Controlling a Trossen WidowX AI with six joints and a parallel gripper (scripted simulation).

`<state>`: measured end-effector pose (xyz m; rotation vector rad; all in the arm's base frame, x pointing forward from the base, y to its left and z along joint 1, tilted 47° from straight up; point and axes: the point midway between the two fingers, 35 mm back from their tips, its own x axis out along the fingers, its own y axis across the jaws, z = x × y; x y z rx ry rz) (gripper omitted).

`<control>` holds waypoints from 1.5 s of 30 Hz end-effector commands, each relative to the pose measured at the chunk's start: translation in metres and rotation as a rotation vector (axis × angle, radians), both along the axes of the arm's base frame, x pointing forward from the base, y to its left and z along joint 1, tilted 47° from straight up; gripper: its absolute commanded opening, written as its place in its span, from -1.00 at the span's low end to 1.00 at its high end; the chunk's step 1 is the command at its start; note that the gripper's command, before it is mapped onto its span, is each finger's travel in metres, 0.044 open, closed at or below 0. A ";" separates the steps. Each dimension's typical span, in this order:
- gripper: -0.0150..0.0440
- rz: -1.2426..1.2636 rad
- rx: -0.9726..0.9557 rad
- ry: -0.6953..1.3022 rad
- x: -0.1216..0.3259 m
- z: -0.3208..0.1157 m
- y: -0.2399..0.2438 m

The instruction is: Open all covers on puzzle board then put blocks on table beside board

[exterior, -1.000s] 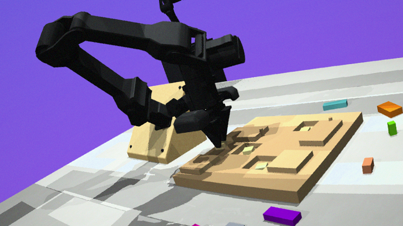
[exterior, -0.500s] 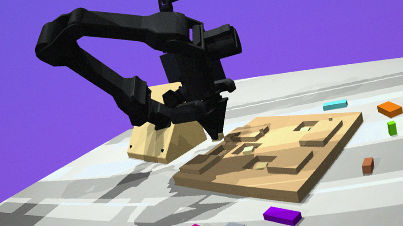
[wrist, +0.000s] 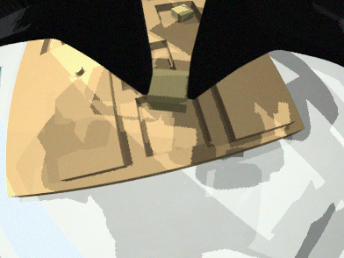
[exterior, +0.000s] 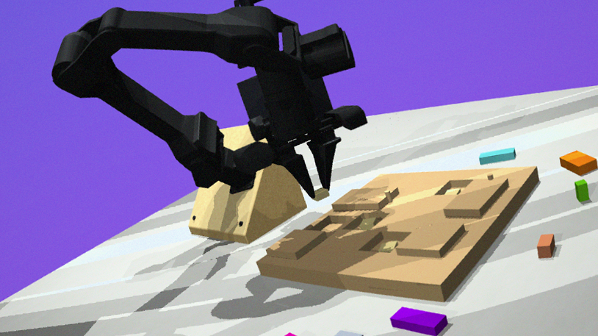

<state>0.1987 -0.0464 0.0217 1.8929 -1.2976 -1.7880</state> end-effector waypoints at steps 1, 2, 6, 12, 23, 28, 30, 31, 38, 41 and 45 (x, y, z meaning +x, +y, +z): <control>-0.22 -0.388 -0.071 -0.405 0.003 0.007 0.008; -0.22 -0.454 -0.084 -0.472 0.003 0.008 0.009; -0.22 -0.716 -0.136 -0.743 0.004 0.012 0.014; -0.22 -1.000 -0.193 -1.036 0.005 0.017 0.019; -0.22 -1.448 -0.284 -1.499 0.005 0.025 0.027; -0.22 -1.653 -0.327 -1.711 0.006 0.028 0.030; -0.22 -1.720 -0.340 -1.781 0.006 0.029 0.030; -0.22 -1.731 -0.343 -1.792 0.006 0.029 0.030; -0.22 -1.733 -0.342 -1.793 0.007 0.028 0.032; -0.22 -1.734 -0.341 -1.792 0.014 0.025 0.038; -0.22 -1.736 -0.338 -1.790 0.023 0.019 0.047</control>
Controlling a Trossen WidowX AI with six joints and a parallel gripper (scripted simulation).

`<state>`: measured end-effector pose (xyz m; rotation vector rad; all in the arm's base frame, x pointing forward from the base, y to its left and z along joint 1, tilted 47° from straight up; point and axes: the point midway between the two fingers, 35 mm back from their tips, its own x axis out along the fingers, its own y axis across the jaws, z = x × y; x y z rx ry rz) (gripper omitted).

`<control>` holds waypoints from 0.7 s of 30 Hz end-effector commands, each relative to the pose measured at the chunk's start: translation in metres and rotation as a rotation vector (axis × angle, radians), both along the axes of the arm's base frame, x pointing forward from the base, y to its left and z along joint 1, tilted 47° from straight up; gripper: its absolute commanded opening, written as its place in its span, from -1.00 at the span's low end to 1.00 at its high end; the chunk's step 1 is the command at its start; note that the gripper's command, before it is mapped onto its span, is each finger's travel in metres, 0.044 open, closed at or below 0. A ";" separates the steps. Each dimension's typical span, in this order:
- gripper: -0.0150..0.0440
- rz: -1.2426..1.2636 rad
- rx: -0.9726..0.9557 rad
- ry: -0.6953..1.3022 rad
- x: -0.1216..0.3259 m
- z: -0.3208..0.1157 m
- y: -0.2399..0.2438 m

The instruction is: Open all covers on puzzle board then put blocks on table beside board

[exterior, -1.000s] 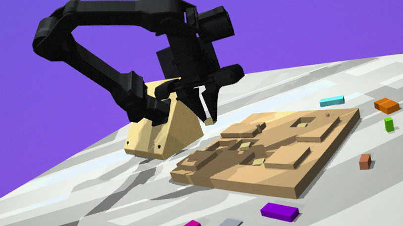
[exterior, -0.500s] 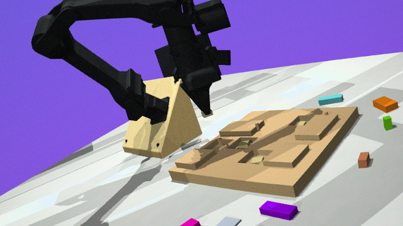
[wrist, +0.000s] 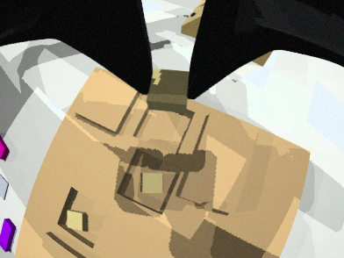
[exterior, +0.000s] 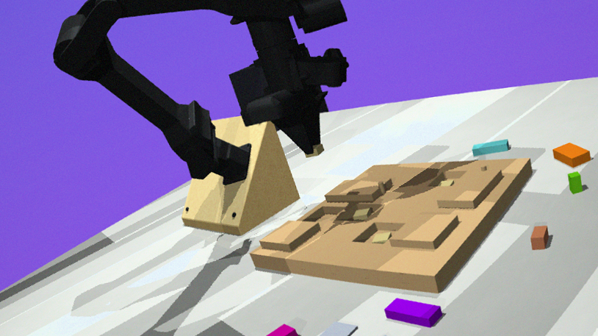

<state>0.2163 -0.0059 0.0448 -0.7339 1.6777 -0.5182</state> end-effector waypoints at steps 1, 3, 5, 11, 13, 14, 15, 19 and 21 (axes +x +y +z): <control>-0.22 -0.020 -0.002 -0.013 0.007 -0.006 0.009; -0.22 -0.019 0.000 -0.013 0.011 -0.009 0.014; -0.22 -0.019 0.001 -0.013 0.015 -0.012 0.018; -0.22 -0.018 0.004 -0.014 0.027 -0.023 0.033; -0.22 -0.018 0.005 -0.015 0.030 -0.027 0.038; -0.22 -0.018 0.005 -0.015 0.032 -0.030 0.040; -0.22 -0.018 0.006 -0.015 0.034 -0.032 0.043; -0.22 -0.018 0.007 -0.016 0.040 -0.040 0.052; -0.22 -0.018 0.008 -0.016 0.043 -0.045 0.057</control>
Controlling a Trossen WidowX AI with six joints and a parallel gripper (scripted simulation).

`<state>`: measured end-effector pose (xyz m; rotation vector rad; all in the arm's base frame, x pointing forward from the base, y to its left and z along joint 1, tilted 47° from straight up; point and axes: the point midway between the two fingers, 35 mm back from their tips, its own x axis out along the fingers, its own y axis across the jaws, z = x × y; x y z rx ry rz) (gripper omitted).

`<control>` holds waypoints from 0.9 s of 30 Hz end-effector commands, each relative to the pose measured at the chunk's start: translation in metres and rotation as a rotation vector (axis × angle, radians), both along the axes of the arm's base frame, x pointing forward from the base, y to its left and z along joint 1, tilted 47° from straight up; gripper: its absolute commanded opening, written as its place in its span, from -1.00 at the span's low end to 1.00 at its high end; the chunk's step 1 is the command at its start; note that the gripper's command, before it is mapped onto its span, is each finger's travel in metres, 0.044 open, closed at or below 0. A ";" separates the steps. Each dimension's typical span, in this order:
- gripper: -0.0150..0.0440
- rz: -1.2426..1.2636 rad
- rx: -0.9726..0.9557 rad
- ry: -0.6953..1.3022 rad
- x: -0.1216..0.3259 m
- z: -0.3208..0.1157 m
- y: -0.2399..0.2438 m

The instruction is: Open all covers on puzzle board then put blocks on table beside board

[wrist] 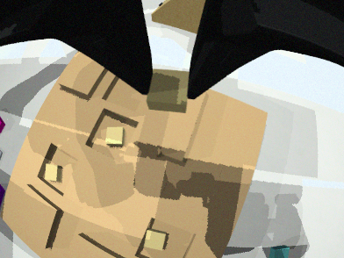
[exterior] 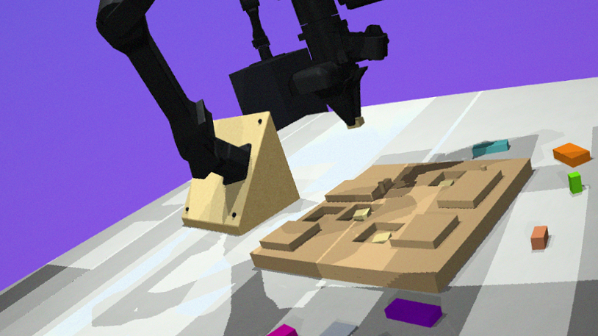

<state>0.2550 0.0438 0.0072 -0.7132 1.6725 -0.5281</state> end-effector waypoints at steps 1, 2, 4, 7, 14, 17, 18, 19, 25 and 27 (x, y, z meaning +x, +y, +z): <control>-0.22 -0.003 0.003 -0.002 0.005 -0.010 0.010; -0.22 -0.003 0.003 -0.003 0.007 -0.012 0.013; -0.22 -0.003 0.004 -0.003 0.009 -0.017 0.018; -0.22 -0.003 0.004 -0.003 0.013 -0.024 0.025; -0.22 -0.003 0.005 -0.004 0.020 -0.043 0.042; -0.22 -0.003 0.006 -0.004 0.022 -0.052 0.049; -0.22 -0.003 0.006 -0.004 0.023 -0.055 0.052; -0.22 -0.003 0.006 -0.004 0.023 -0.058 0.054; -0.22 -0.004 0.006 -0.005 0.026 -0.076 0.068; -0.22 -0.004 0.005 -0.005 0.027 -0.082 0.073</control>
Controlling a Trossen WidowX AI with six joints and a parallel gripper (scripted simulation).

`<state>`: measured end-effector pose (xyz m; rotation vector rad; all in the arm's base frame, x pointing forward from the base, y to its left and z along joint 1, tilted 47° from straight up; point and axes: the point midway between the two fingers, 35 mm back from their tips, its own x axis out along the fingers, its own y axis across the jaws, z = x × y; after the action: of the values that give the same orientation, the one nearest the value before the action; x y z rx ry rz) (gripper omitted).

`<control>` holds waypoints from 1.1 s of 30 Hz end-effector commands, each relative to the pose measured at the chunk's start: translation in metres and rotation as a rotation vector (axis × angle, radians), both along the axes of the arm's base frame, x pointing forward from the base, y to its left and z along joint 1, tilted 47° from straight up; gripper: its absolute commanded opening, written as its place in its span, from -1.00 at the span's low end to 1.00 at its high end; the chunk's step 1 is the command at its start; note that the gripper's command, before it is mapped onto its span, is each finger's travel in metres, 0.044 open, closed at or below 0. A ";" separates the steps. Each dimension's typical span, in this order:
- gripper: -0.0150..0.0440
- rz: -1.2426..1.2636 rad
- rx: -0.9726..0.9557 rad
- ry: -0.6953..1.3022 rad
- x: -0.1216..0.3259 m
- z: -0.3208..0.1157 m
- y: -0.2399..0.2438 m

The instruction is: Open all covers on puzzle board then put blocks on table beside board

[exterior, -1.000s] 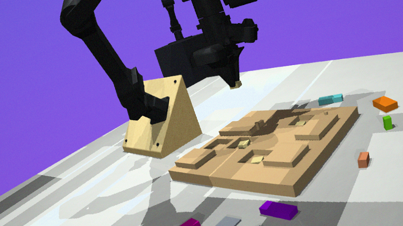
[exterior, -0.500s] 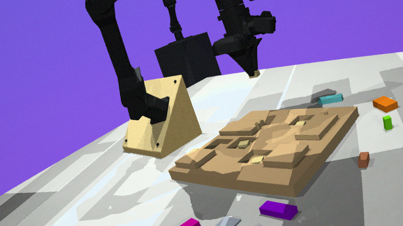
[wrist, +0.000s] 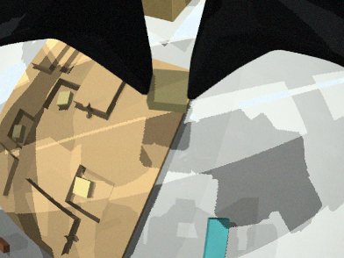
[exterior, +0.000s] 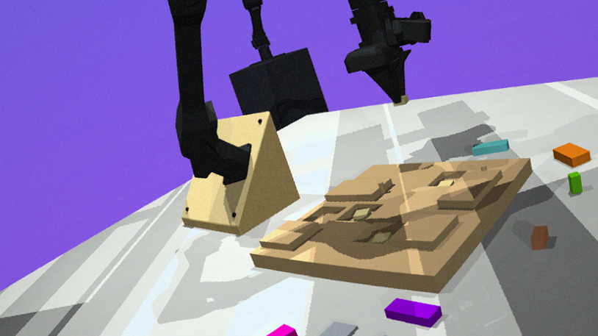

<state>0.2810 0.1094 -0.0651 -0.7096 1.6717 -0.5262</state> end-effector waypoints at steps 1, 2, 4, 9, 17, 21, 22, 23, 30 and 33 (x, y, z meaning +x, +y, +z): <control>-0.22 -0.003 0.002 -0.003 0.001 -0.013 0.010; -0.22 -0.004 0.002 -0.003 0.001 -0.016 0.012; -0.22 -0.004 0.002 -0.004 0.001 -0.023 0.016; -0.22 -0.004 0.000 -0.004 0.001 -0.039 0.027; -0.22 -0.006 -0.002 -0.005 -0.001 -0.064 0.041; -0.22 -0.006 -0.002 -0.005 -0.002 -0.067 0.040; -0.22 -0.006 -0.002 -0.005 -0.001 -0.068 0.039; -0.22 -0.005 -0.002 -0.005 -0.001 -0.069 0.038; -0.22 -0.005 -0.001 -0.005 -0.002 -0.078 0.030; -0.22 -0.005 -0.001 -0.005 -0.002 -0.082 0.027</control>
<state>0.2800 0.1399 -0.1421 -0.6955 1.6678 -0.5349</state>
